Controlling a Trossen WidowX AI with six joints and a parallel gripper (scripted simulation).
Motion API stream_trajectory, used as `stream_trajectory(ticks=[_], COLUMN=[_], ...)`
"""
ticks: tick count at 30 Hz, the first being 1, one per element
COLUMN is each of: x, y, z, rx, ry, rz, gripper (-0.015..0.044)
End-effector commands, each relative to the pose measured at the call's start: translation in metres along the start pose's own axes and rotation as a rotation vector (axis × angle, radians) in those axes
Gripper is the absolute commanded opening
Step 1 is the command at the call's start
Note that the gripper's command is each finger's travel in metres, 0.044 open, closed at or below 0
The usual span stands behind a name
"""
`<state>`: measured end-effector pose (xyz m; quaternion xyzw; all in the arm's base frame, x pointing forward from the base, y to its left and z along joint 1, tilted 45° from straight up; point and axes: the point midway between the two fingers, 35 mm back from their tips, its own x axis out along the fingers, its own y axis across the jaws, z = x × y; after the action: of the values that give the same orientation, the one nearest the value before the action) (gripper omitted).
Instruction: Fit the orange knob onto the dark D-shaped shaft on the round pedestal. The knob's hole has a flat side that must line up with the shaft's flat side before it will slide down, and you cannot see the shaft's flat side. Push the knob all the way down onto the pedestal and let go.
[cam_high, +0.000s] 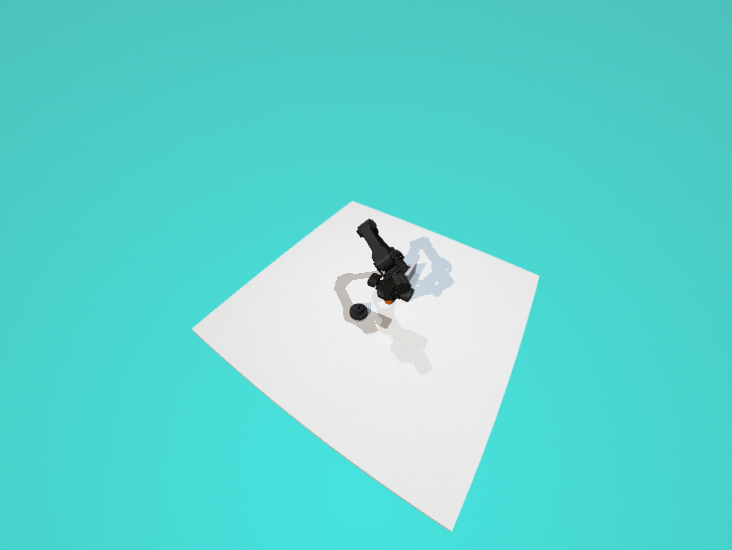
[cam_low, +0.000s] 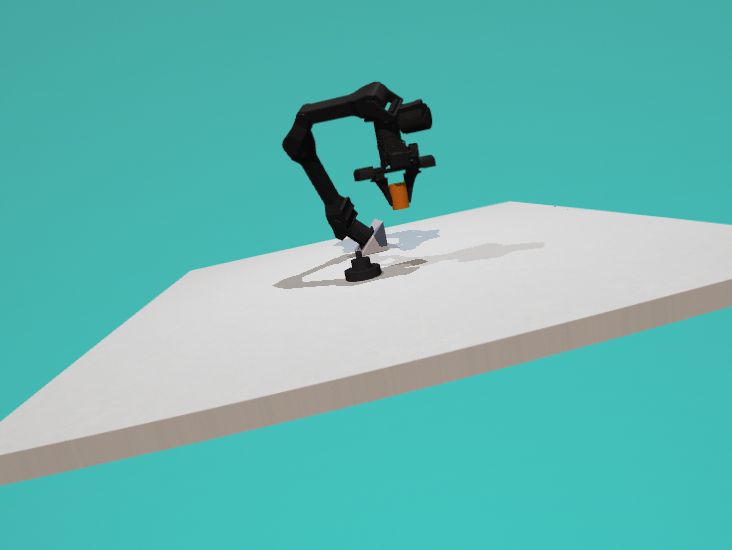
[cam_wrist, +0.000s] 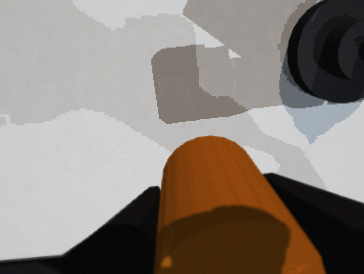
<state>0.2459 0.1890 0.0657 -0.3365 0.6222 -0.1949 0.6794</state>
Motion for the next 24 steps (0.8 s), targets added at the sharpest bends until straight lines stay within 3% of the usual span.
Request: stream_trajectory(ticks=[1,24], x=[0.0,0.024], y=[-0.012,-0.077], z=[0.007,0.032], rx=[0.002,0.002], ry=[-0.013,-0.017], rz=[0.01,0.013], gripper=[0.0,0.0])
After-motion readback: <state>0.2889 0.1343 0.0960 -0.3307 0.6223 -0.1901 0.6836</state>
